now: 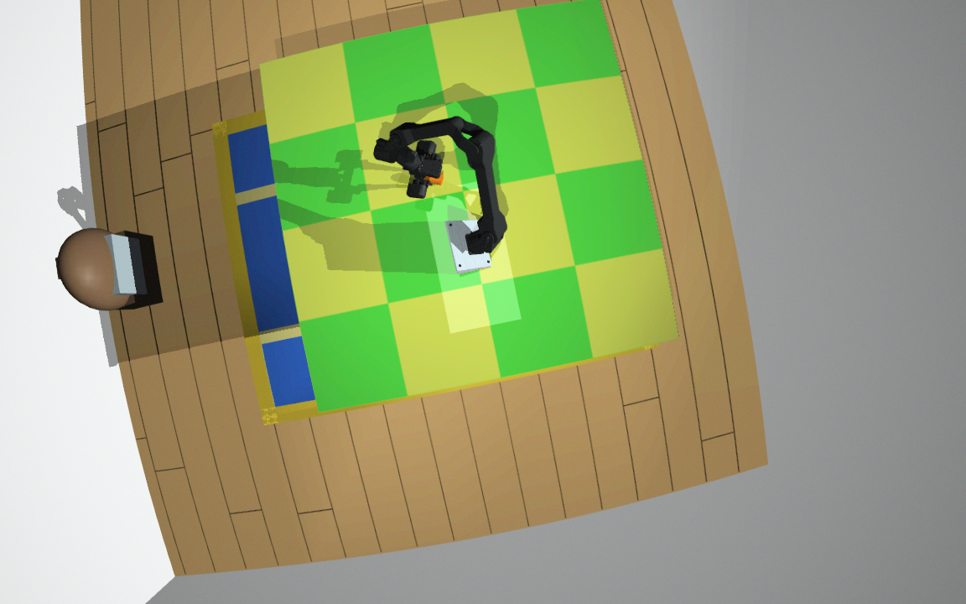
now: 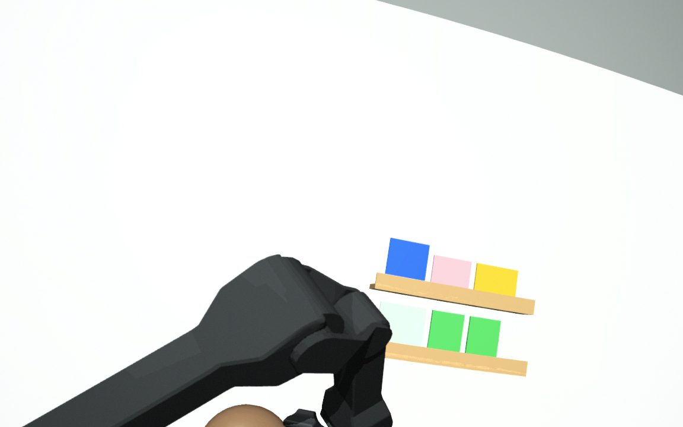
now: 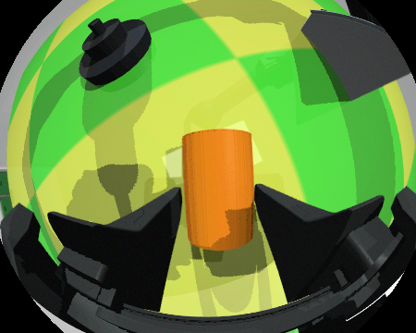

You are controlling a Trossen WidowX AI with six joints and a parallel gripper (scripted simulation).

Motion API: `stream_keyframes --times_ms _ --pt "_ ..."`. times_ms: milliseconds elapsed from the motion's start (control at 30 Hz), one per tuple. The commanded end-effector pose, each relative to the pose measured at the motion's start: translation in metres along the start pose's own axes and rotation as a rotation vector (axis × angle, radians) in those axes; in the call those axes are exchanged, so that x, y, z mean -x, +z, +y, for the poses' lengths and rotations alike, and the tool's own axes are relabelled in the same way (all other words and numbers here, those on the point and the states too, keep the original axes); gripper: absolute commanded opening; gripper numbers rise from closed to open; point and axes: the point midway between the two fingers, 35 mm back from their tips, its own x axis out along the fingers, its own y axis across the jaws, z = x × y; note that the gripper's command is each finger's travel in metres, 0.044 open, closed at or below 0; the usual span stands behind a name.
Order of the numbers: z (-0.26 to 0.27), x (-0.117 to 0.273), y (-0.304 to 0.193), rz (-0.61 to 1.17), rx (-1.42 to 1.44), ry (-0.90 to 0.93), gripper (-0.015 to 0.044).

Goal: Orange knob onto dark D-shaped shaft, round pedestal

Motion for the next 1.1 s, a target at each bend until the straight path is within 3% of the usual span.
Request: stream_keyframes --times_ms 0,367,1067 --pt "0.0 -0.001 0.0 -0.002 0.007 0.002 0.0213" --pt "0.0 0.0 0.001 0.015 0.004 0.001 0.0179" --pt "0.0 0.006 0.024 0.391 0.003 -0.001 0.0179"
